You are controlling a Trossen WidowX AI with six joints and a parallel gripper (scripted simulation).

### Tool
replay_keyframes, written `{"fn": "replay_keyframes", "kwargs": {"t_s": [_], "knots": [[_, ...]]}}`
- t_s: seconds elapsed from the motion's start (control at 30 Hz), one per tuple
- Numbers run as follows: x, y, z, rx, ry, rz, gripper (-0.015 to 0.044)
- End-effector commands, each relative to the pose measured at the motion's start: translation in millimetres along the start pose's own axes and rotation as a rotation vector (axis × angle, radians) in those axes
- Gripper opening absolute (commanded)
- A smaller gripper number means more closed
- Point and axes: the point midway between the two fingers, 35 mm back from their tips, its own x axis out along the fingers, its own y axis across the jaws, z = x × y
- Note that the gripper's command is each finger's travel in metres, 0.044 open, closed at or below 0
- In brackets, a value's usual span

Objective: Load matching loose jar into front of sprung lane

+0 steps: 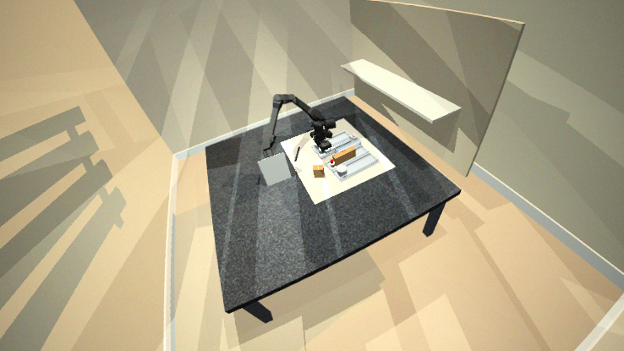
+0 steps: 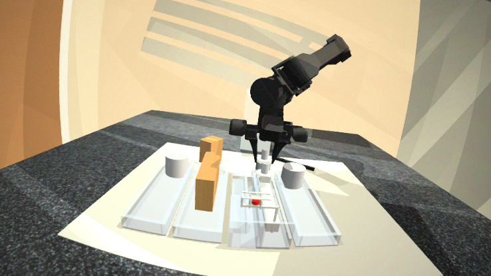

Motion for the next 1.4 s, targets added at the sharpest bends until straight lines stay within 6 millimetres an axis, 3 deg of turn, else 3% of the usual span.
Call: {"fn": "replay_keyframes", "kwargs": {"t_s": [0.0,1.37], "knots": [[-2.1,1.0,7.3,-0.010,-0.019,0.002,0.0000],[3.2,1.0,10.1,-0.010,-0.019,0.003,0.0000]]}}
